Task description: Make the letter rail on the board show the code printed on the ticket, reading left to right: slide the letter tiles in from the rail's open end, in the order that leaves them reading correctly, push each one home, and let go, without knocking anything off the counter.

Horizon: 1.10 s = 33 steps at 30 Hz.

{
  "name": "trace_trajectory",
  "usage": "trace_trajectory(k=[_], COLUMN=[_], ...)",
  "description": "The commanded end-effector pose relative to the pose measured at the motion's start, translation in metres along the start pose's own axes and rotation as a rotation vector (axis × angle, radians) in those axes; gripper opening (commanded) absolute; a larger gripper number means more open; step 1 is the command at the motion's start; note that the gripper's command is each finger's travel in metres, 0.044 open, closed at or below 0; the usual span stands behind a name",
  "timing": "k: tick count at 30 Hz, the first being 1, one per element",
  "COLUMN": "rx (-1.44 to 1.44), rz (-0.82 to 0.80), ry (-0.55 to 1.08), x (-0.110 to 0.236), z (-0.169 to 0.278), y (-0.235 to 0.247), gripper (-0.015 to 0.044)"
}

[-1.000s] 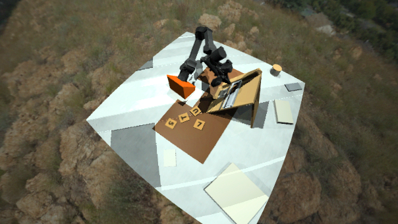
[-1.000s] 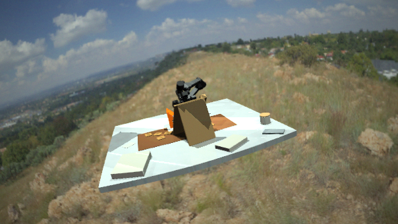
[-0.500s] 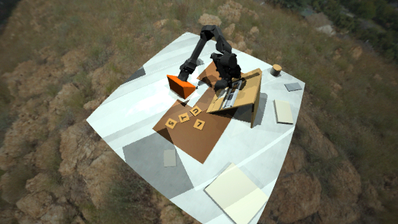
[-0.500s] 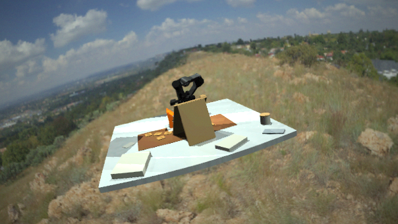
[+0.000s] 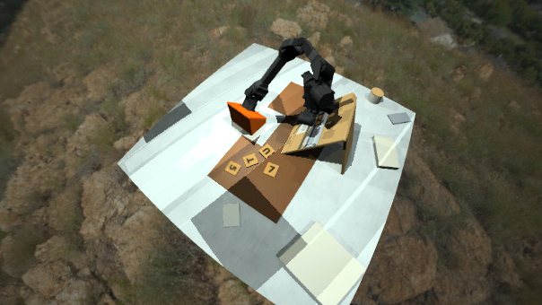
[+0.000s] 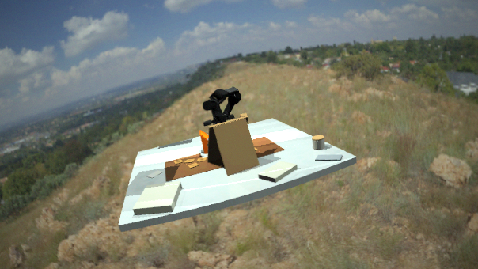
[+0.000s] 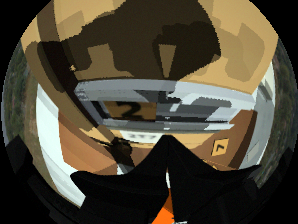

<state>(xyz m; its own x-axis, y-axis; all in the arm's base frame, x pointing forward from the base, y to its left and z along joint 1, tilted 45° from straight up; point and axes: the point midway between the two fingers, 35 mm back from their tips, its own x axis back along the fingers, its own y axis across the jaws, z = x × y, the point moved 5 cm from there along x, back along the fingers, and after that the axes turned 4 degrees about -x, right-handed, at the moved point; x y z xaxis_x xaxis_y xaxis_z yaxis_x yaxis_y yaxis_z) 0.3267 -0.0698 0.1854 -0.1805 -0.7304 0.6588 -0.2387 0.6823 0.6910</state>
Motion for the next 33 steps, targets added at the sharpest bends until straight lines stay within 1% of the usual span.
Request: trace_trajectory(k=[1,33], rx=[0.015,0.016], rz=[-0.009,-0.009], ry=[0.04,0.04], x=[-0.001,-0.012], z=[-0.002,-0.01], y=[0.001,0.002], gripper=[0.0,0.0])
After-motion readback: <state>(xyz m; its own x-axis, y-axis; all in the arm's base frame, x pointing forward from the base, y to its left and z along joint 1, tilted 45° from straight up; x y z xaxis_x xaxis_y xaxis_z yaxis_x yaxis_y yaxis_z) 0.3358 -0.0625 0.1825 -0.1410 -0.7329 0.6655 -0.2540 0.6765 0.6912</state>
